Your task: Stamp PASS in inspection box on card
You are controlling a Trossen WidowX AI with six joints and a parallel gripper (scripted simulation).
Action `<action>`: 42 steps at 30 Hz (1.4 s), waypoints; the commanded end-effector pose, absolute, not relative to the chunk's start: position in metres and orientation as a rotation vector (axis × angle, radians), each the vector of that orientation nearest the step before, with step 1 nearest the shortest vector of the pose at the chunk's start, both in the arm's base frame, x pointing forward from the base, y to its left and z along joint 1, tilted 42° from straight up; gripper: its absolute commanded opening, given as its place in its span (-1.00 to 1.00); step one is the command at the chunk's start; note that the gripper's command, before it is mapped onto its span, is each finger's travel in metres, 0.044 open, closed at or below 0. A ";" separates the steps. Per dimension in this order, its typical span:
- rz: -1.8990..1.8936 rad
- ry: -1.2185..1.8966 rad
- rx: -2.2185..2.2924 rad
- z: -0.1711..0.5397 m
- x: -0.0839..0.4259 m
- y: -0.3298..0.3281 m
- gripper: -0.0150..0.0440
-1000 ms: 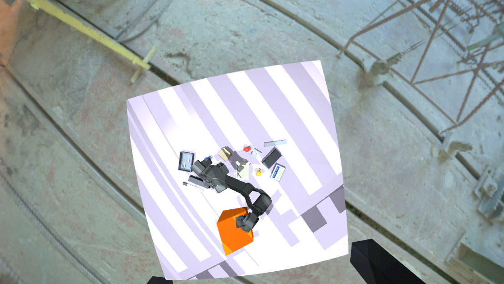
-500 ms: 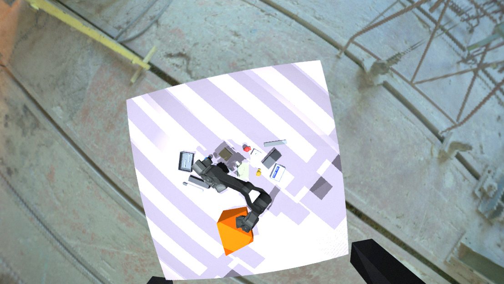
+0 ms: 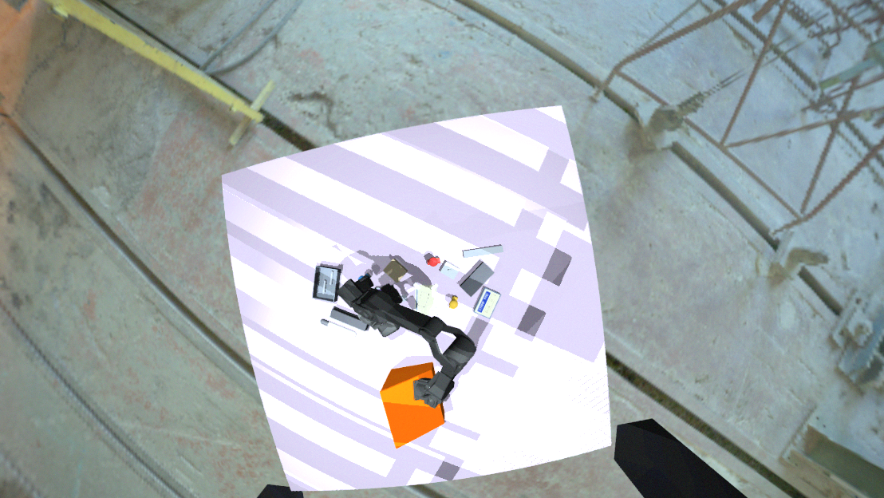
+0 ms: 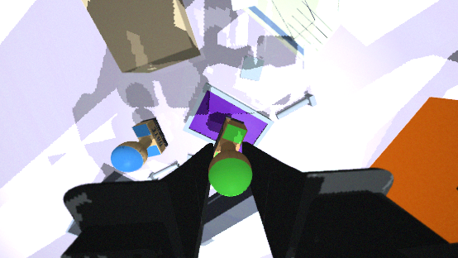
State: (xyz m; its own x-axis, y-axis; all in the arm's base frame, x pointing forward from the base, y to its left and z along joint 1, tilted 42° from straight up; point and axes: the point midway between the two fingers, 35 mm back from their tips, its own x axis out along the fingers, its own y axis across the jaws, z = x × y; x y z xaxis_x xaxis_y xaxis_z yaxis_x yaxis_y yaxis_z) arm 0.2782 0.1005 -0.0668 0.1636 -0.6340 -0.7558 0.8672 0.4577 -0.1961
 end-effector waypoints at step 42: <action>-1.098 0.888 0.308 -0.086 0.280 0.082 -0.49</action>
State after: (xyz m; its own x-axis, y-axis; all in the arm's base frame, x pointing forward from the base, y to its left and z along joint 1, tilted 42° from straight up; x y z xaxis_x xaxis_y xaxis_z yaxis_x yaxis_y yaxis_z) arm 0.2803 0.0829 -0.0853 0.1628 -0.6370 -0.7535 0.8700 0.4529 -0.1950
